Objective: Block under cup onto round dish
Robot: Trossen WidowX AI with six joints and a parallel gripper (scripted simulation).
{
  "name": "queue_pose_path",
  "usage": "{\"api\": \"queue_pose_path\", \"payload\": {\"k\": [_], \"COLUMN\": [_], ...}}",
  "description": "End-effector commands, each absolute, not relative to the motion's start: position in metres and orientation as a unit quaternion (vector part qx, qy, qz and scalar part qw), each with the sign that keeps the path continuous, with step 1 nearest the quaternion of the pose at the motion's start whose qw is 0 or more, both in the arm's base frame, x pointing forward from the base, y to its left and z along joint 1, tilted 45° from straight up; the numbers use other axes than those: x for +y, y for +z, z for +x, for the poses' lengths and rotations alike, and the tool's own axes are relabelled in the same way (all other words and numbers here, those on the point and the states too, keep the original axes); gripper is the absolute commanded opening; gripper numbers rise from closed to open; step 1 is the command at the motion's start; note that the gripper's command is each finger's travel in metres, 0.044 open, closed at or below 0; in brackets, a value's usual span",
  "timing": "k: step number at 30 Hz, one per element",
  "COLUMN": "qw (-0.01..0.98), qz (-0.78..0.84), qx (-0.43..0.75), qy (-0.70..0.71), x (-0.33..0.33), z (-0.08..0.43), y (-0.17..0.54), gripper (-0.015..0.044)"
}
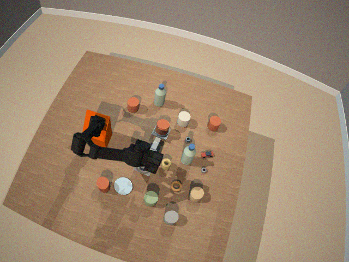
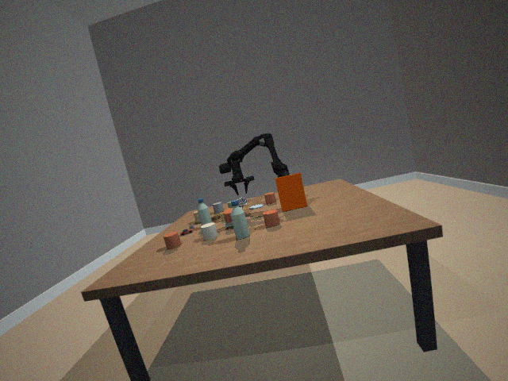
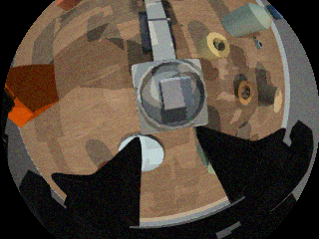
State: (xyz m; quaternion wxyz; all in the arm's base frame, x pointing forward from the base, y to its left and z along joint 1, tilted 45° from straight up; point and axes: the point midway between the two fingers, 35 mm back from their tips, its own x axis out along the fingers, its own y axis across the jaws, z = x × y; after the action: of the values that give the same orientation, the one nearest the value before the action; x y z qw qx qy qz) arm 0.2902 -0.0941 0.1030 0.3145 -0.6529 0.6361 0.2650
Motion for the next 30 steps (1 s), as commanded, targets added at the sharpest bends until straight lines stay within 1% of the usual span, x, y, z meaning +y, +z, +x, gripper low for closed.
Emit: {"api": "queue_pose_path", "payload": {"k": [1, 30], "qw": [0.295, 0.295], "qz": [-0.664, -0.664], "qx": [0.641, 0.641], "qy": [0.249, 0.249], "x": [-0.060, -0.087], "z": [0.307, 0.309], "y": [0.089, 0.062], "gripper": [0.0260, 0.0260]}}
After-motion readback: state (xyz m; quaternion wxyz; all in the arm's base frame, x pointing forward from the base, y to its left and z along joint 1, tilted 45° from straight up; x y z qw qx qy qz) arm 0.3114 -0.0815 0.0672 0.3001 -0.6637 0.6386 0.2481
